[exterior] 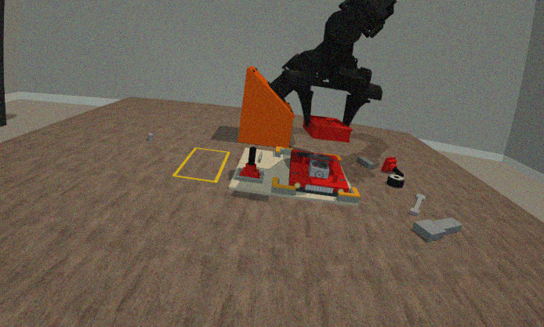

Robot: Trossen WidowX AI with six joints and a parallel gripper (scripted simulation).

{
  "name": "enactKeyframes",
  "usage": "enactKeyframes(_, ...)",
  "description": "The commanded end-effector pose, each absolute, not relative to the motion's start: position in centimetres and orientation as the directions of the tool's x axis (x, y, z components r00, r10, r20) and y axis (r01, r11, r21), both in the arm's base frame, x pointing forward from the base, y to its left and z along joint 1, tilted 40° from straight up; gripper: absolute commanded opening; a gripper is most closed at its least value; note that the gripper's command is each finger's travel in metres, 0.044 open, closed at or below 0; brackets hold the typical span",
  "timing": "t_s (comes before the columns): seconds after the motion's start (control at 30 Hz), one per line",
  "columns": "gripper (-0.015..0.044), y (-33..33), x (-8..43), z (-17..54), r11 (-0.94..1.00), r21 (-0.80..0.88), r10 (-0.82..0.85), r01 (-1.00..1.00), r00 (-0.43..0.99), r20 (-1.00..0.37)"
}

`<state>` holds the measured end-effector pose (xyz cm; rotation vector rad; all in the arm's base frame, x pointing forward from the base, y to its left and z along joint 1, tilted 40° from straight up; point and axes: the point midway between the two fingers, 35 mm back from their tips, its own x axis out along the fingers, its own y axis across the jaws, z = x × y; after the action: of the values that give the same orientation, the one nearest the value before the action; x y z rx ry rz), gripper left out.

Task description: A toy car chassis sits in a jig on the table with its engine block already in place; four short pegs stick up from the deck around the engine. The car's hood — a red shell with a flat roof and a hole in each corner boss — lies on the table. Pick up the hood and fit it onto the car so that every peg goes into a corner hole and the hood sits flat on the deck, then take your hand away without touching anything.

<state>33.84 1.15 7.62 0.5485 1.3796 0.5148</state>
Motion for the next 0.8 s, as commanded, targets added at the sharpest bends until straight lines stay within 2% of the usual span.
enactKeyframes(0.0, 0.0000, 0.9, 34.7, 7.5, 0.757, 0.642, 0.631, 0.123, 0.120, -0.767)
enactKeyframes(0.4, 0.0000, 1.2, 35.0, 7.2, 0.748, 0.642, 0.630, 0.172, 0.120, -0.767)
enactKeyframes(0.77, 0.0000, 4.1, 35.4, 3.7, 0.746, 0.643, 0.632, 0.172, 0.120, -0.766)
